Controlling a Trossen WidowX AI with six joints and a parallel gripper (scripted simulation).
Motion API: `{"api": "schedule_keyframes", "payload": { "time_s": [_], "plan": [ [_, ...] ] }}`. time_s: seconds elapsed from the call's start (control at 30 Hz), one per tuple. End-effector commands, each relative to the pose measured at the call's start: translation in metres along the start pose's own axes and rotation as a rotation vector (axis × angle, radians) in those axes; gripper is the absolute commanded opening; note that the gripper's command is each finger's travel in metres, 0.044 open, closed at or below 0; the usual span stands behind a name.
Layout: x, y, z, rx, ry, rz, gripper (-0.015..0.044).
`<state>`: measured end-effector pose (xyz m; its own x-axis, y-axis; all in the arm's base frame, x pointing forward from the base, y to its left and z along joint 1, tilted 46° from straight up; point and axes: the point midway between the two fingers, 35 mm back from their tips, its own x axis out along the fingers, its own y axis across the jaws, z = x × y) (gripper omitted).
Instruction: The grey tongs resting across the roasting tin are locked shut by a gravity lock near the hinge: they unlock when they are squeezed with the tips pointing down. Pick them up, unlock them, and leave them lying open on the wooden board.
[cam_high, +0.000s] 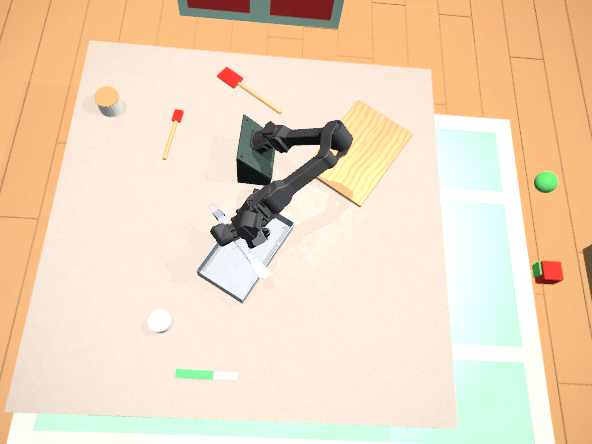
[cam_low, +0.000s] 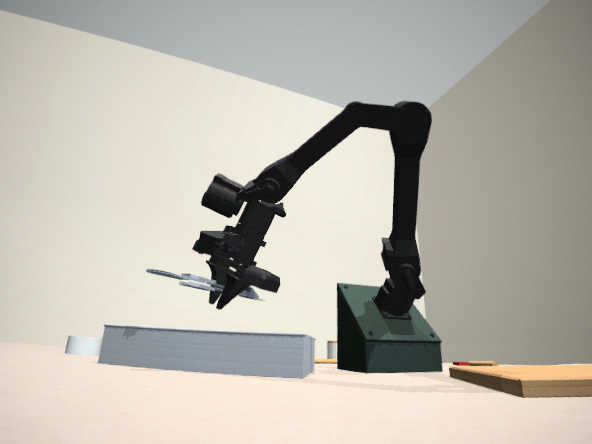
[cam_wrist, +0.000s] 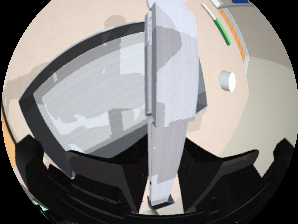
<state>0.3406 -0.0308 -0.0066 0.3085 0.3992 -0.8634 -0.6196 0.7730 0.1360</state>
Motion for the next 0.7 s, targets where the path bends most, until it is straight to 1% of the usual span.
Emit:
{"api": "schedule_keyframes", "payload": {
  "time_s": [0.0, 0.33, 0.67],
  "plan": [
    [0.0011, -0.0023, 0.0005, -0.037, 0.006, 0.051, -0.015],
    [0.0044, -0.0028, 0.0004, -0.119, 0.009, 0.202, -0.015],
    [0.0047, -0.0037, 0.0018, -0.189, -0.023, 0.345, -0.015]
  ]
}}
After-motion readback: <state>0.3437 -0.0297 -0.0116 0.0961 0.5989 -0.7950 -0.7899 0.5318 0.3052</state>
